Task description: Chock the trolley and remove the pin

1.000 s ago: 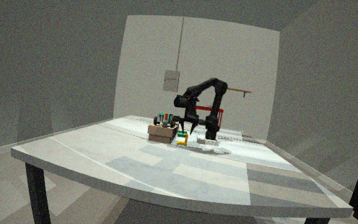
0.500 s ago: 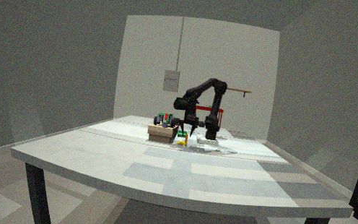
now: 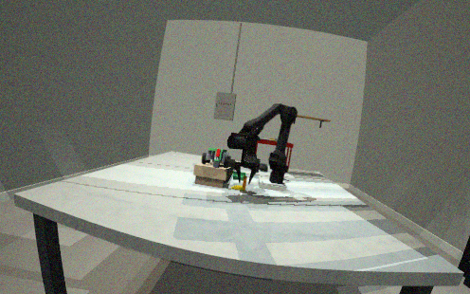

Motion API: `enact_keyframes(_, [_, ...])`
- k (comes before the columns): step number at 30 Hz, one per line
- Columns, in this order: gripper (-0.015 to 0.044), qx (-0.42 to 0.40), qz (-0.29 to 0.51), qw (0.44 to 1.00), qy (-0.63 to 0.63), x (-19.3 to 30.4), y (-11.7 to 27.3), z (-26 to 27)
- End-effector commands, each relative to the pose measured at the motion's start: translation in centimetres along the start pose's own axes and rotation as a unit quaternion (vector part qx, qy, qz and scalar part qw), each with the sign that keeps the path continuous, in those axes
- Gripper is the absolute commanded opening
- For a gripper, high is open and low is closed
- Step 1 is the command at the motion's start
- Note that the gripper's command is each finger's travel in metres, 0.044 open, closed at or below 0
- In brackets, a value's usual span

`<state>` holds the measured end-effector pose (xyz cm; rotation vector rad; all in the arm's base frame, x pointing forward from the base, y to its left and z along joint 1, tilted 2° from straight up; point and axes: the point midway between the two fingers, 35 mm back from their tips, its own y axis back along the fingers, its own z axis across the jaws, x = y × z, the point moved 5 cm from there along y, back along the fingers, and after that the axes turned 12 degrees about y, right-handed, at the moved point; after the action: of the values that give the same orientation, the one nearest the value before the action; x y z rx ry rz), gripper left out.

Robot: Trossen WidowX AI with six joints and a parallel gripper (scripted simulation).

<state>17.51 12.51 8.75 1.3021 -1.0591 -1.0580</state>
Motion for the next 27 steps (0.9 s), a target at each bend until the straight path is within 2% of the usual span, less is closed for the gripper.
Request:
enact_keyframes(1, [0.019, -0.004, 0.005, 1.0, 0.001, 0.1, -0.5, 0.2])
enact_keyframes(3, [0.019, -0.004, 0.005, 1.0, 0.001, 0.1, -0.5, 0.2])
enact_keyframes(7, [0.0085, -0.001, 0.001, 1.0, 0.0, 0.0, -0.2, 0.0])
enact_keyframes(16, [0.0025, -0.001, 0.001, 1.0, 0.0, 0.0, -0.2, 0.0])
enact_keyframes(17, [0.0, -0.001, 0.001, 1.0, 0.0, 0.0, -0.1, 0.0])
enact_keyframes(27, [0.0, -0.004, 0.005, 1.0, 0.001, 0.0, 3.6, 0.3])
